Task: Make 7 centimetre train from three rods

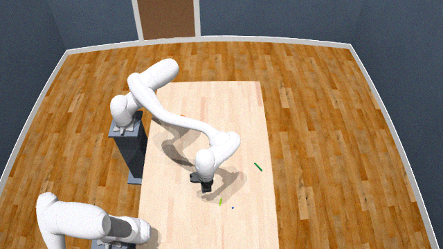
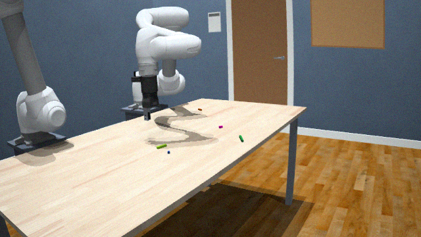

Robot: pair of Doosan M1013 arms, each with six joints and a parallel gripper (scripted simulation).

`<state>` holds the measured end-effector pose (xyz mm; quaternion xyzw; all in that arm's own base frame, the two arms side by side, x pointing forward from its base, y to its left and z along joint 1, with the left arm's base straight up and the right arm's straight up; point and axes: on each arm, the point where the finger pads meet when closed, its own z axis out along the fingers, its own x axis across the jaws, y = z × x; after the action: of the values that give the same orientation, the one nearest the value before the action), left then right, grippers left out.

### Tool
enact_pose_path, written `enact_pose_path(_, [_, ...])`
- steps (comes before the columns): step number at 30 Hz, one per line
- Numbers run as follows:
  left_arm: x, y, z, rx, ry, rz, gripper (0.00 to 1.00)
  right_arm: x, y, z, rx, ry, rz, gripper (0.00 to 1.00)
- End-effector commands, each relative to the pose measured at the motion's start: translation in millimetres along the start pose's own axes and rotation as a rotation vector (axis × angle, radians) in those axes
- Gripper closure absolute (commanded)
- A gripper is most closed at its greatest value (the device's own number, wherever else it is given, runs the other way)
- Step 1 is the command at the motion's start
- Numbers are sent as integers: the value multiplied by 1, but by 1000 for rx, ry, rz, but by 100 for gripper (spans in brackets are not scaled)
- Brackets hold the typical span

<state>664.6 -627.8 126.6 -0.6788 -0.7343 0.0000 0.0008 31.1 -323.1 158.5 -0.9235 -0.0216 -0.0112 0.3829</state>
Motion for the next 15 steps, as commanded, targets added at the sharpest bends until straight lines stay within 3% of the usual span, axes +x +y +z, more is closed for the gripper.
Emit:
enact_pose_path(1, [41,1,-10,-2,-2,-9,76,0,0,0,-1,0,0,0])
enact_pose_path(5, [59,1,-13,-2,-2,-13,76,0,0,0,-1,0,0,0])
enact_pose_path(6, [86,-1,-17,-2,-2,-19,76,0,0,0,-1,0,0,0])
enact_pose_path(15, [162,-12,-26,-2,-2,-36,76,0,0,0,-1,0,0,0])
